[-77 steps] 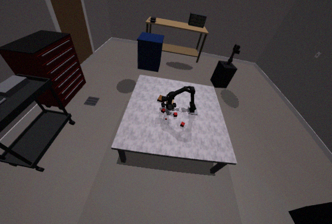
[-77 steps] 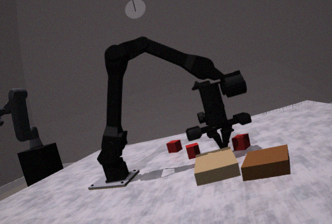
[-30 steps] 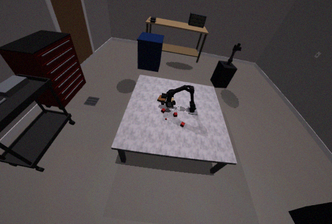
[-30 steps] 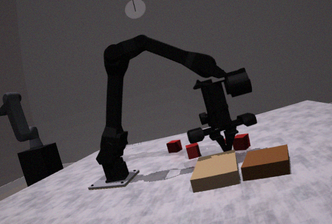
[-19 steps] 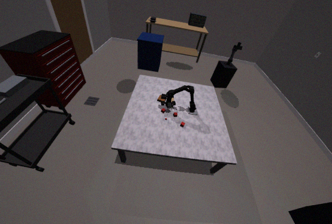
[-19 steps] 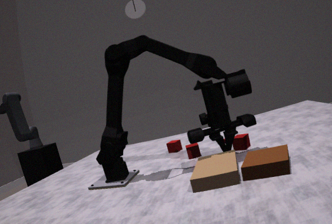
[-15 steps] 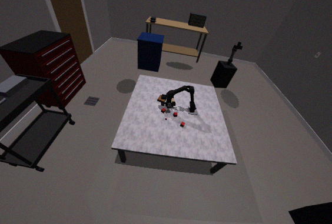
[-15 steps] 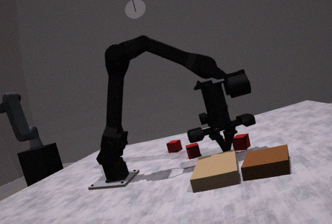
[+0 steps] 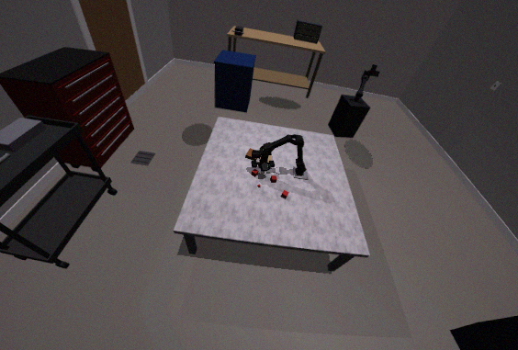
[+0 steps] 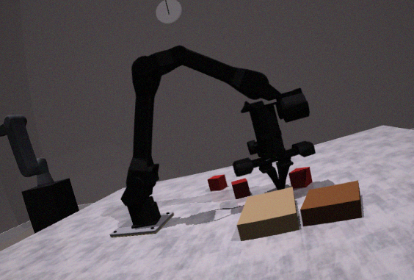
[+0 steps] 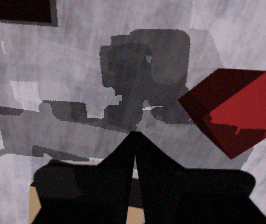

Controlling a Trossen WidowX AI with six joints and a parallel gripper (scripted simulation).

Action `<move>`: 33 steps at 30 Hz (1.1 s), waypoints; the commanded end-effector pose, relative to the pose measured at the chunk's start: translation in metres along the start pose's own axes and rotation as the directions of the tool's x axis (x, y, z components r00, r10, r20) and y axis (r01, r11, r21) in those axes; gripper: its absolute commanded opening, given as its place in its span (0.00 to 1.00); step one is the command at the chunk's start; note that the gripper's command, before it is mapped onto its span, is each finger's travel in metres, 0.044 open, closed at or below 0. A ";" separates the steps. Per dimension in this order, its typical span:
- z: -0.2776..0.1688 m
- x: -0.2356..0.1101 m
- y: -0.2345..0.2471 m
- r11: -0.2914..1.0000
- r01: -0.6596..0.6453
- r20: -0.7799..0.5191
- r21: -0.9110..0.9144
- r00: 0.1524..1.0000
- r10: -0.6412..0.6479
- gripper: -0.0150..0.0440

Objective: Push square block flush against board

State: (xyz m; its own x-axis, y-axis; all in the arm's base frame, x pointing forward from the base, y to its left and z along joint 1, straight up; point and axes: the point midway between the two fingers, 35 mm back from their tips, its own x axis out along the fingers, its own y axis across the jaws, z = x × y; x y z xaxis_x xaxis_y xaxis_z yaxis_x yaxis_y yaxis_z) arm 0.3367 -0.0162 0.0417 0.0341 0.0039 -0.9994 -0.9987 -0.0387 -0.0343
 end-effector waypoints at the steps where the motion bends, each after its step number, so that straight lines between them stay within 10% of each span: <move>1: 0.007 0.001 0.001 1.000 -0.003 -0.004 0.005 1.000 0.003 0.25; 15: 0.002 -0.054 0.000 1.000 -0.002 -0.005 0.028 1.000 0.002 0.25; 33: -0.045 -0.055 0.008 0.800 0.005 -0.010 0.601 1.000 0.002 0.25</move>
State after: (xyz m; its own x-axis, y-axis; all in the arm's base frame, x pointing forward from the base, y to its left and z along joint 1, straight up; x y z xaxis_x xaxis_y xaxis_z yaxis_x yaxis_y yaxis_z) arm 0.3312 -0.0516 0.0963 0.0370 -0.0019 -0.9993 -0.8857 0.4631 -0.0337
